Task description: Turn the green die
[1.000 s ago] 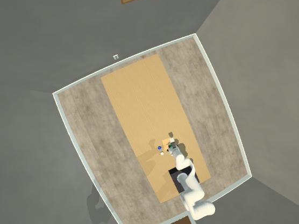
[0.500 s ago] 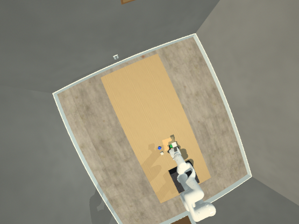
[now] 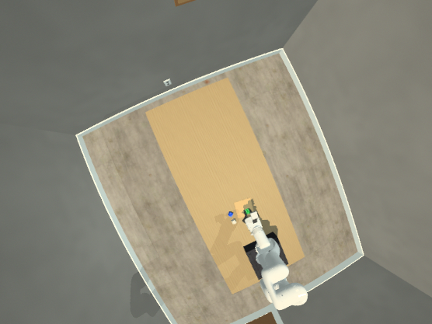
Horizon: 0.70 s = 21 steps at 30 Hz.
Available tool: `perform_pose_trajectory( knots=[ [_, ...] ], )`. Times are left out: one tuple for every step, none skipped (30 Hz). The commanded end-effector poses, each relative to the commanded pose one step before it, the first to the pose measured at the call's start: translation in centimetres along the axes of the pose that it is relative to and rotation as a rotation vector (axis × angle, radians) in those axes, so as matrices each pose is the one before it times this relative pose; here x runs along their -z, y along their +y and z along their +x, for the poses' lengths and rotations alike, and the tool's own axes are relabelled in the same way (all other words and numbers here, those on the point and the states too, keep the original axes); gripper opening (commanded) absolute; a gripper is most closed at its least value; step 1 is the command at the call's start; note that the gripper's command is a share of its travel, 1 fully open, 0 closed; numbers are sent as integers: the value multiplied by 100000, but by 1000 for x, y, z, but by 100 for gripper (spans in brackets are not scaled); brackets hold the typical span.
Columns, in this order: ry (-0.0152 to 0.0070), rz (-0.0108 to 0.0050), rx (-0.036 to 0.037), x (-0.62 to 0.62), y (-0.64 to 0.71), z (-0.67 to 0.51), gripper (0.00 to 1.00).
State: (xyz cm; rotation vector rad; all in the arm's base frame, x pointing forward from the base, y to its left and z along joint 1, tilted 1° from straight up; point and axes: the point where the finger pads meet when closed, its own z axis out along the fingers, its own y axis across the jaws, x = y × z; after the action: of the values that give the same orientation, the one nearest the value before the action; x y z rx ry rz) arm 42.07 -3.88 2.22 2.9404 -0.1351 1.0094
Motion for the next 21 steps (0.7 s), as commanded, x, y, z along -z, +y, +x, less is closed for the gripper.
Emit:
perform_pose_trajectory(
  knots=[
    [17577, 42, 40, -268, -26, 36, 27],
    [2001, -8, -7, -53, 4, 20, 27],
    [560, -2, -2, -11, 1, 3, 27],
    [2277, -9, -8, -29, 5, 4, 27],
    [1985, -8, -7, -3, 4, -8, 27],
    [1688, -7, -5, 14, 4, -15, 27],
    [1394, -6, -4, 23, 3, -18, 27],
    [1109, -5, -3, 27, 2, -17, 27],
    [0, 0, 0, 0, 0, 0, 27],
    [0, 0, 0, 0, 0, 0, 27],
    [840, -4, -3, 25, 2, -15, 27],
    [594, -3, -2, 20, 1, -11, 27],
    [380, -2, -1, 14, 1, -7, 27],
    [205, -1, -1, 8, 0, -4, 27],
    [79, 0, 0, 3, 0, -2, 27],
    [12, 0, 0, 0, 0, 0, 27],
    [0, -1, 2, -1, 0, -1, 27],
    [-2, -4, 16, -5, 2, -7, 27],
    [-4, -10, 42, -13, 5, -18, 27],
    [-7, -18, 77, -24, 9, -34, 27],
    [-11, -29, 119, -37, 15, -52, 27]
  ],
)
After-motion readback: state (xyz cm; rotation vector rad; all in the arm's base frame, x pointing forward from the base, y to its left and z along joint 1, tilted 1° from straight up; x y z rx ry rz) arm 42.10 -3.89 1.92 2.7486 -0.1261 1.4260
